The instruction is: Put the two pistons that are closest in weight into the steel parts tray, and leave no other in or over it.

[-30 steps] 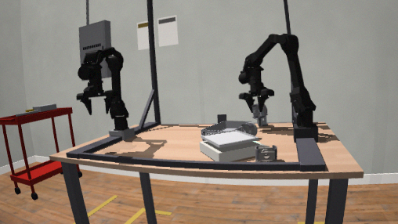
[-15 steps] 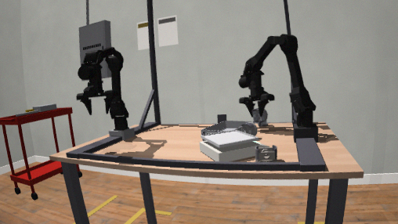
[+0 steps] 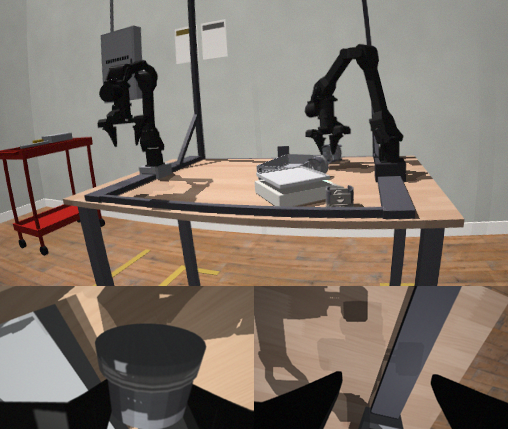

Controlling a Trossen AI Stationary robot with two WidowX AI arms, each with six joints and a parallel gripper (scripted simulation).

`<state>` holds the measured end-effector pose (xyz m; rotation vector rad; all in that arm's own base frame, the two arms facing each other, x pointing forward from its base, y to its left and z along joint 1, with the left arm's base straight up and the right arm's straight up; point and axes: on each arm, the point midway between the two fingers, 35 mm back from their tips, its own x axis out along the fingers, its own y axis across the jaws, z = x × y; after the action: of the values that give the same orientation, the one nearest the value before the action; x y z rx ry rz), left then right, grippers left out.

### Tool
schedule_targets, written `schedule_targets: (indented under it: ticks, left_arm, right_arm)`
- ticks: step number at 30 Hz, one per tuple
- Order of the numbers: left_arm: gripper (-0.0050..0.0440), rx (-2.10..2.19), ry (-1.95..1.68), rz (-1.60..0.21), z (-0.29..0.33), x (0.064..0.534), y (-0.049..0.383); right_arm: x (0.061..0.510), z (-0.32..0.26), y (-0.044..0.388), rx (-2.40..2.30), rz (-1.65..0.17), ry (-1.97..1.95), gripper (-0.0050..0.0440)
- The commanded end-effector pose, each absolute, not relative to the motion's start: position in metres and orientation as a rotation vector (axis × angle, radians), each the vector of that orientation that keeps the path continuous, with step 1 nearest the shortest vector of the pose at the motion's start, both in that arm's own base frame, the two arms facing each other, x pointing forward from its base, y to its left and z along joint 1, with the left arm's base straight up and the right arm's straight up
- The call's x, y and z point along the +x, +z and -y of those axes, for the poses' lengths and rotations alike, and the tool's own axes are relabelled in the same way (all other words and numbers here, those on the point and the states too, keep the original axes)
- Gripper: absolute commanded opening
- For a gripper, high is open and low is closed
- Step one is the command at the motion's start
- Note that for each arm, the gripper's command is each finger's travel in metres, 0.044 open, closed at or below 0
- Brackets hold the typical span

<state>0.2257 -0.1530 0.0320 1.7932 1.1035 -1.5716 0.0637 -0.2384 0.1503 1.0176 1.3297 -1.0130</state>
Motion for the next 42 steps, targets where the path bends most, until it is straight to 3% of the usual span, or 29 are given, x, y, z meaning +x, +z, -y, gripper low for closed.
schedule_targets:
  ticks: [1,42]
  left_arm:
    - [0.0158,1.798,-1.553,-1.085,0.153,0.230,0.030]
    - [0.0158,1.798,-1.544,-1.071,0.154,0.233,0.013]
  right_arm:
    - [0.065,0.243,0.159,1.000,-1.302,-1.024,0.0400]
    - [0.065,0.243,0.159,1.000,-1.302,-1.024,0.0400]
